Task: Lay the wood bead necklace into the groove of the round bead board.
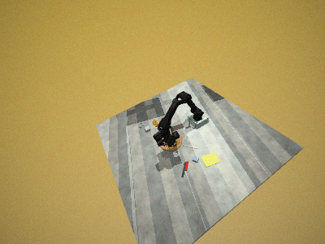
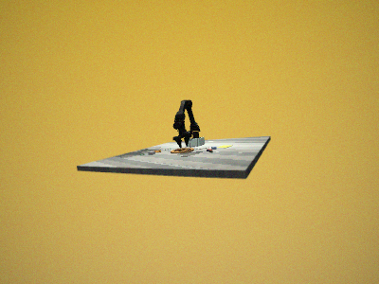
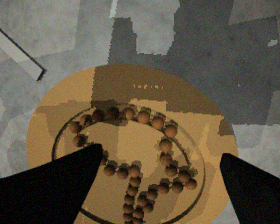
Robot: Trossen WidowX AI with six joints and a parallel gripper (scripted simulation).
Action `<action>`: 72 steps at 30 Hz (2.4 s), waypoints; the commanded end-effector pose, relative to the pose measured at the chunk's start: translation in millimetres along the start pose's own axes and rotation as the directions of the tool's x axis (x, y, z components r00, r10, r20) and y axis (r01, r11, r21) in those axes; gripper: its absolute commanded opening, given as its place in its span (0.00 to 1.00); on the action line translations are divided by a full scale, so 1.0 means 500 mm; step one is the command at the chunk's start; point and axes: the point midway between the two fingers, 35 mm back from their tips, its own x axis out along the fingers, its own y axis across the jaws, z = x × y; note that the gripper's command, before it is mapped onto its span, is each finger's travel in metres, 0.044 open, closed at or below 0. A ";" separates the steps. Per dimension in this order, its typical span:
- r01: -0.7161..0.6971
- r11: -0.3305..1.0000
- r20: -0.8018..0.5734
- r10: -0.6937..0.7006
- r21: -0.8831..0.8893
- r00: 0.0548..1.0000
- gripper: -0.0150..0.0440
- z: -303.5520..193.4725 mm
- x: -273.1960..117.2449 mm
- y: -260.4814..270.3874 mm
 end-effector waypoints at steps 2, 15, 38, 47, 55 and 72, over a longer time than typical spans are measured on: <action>0.015 0.996 0.002 -0.015 0.083 1.000 0.56 -0.009 -0.029 -0.006; 0.024 0.997 0.007 -0.025 0.076 1.000 0.46 -0.006 -0.011 -0.012; 0.015 0.996 0.001 -0.015 0.083 1.000 0.46 -0.009 0.051 -0.007; 0.018 0.997 0.005 -0.018 0.077 1.000 0.25 -0.007 0.047 -0.010; 0.018 0.997 0.005 -0.018 0.077 1.000 0.25 -0.007 0.047 -0.010; 0.018 0.997 0.005 -0.018 0.077 1.000 0.25 -0.007 0.047 -0.010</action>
